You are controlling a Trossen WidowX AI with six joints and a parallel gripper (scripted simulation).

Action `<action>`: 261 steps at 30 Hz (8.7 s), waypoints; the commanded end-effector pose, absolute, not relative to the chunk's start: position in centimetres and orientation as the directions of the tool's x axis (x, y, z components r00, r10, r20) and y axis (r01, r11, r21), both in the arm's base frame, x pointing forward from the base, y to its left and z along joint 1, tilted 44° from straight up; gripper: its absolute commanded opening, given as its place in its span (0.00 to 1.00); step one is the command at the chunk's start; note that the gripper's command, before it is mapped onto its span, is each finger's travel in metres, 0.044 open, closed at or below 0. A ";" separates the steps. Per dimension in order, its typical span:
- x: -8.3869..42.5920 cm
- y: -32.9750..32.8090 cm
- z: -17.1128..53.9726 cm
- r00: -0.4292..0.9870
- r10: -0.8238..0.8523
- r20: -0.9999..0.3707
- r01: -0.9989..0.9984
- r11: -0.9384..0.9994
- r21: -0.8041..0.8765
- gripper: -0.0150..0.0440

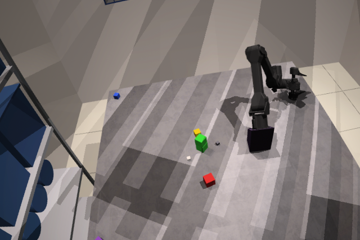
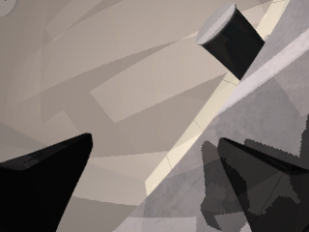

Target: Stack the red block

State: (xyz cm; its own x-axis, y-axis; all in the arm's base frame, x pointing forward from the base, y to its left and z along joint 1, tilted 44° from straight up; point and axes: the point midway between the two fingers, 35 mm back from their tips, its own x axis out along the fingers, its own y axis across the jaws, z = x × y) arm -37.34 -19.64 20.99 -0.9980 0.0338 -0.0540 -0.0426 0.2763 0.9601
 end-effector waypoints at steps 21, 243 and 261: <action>-27.9 -32.6 27.1 -0.906 -0.422 -0.032 0.054 -0.190 0.980 1.00; 28.9 5.9 -13.4 -0.130 -0.676 -0.725 -0.196 0.734 -0.650 0.25; 29.5 8.9 -10.2 -0.130 -0.675 -0.726 -0.196 0.735 -0.648 0.25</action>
State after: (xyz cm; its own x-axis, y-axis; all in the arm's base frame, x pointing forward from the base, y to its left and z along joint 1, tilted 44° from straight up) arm 29.47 8.65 -10.43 -0.1276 -0.6785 -0.7235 -0.2033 0.7318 -0.6505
